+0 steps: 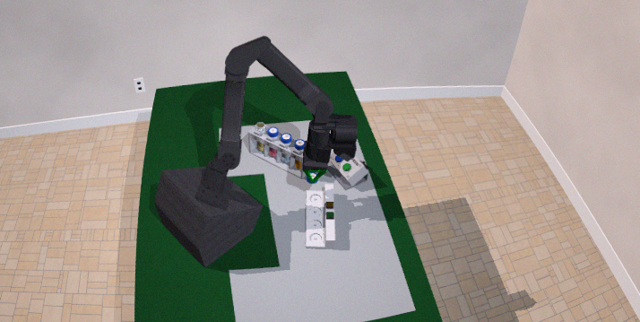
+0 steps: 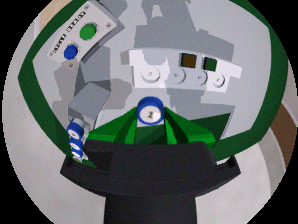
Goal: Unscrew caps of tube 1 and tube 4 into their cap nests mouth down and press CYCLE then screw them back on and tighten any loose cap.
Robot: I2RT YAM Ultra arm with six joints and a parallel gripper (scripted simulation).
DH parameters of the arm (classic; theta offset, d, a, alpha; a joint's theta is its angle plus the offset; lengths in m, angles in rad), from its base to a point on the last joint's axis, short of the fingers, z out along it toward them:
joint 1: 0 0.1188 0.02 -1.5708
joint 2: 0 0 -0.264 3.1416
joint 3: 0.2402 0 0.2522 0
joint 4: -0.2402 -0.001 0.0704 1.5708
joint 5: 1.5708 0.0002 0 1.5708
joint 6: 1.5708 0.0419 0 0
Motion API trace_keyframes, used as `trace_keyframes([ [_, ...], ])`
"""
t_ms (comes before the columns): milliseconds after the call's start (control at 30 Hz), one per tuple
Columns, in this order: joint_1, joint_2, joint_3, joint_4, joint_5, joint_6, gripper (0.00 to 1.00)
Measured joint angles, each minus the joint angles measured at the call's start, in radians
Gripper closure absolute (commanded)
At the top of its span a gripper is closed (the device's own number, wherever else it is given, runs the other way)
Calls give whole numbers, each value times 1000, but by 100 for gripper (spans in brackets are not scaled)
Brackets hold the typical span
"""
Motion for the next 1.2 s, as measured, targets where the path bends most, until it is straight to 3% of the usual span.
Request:
trace_keyframes([
  [300, 72, 102, -85, 194, 27, 68, 100],
  [600, 118, 196, -125, 357, 46, 118, 100],
  [1200, 119, 202, -126, 417, 53, 135, 100],
])
